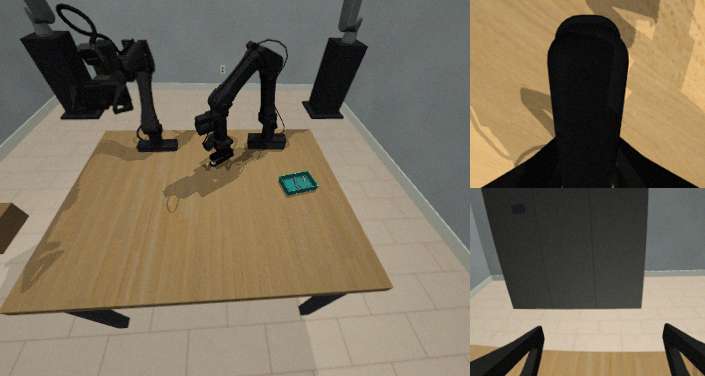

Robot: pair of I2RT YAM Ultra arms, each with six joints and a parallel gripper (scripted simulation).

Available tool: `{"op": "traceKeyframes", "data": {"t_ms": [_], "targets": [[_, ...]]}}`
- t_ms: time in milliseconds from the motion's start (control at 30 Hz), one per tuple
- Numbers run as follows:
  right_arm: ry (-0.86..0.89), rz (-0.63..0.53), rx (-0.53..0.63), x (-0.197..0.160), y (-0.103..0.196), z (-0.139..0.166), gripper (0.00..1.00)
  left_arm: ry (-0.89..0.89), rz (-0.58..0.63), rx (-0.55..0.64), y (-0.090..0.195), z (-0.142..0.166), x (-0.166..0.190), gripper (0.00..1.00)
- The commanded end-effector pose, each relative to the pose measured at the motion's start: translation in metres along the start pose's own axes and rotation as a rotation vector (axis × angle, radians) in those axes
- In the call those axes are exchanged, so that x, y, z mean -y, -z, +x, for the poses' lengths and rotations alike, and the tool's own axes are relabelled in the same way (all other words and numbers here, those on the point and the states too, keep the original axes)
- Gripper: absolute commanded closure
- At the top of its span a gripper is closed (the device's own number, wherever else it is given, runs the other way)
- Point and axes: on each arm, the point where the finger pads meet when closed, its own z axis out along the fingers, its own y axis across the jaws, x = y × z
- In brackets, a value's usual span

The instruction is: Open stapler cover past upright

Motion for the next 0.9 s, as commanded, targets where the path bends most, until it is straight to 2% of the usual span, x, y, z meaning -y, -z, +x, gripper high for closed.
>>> {"op": "traceKeyframes", "data": {"t_ms": [0, 167, 233, 733, 800, 867], "targets": [[0.003, 0.001, 0.02, -0.0011, 0.0, -0.0112, 0.0, -0.241, 0.0, 0.052, 0.0089, -0.009, 0.001, 0.78], [0.003, 0.001, 0.02, -0.0011, 0.0, -0.0112, 0.0, -0.446, -0.008, 0.053, 0.0086, -0.0087, 0.0012, 0.78], [0.003, 0.001, 0.02, -0.0011, 0.0, -0.0112, 0.0, -0.446, -0.008, 0.053, 0.0086, -0.0087, 0.0012, 0.78], [0.003, 0.001, 0.02, -0.0011, 0.0, -0.0112, 0.0, -1.088, -0.031, 0.05, 0.0062, -0.0054, 0.001, 0.78], [0.003, 0.001, 0.02, -0.0011, 0.0, -0.0112, 0.0, -1.088, -0.031, 0.05, 0.0062, -0.0054, 0.001, 0.78], [0.003, 0.001, 0.02, -0.0011, 0.0, -0.0112, 0.0, -1.174, -0.034, 0.05, 0.0062, -0.0055, 0.001, 0.78]]}}
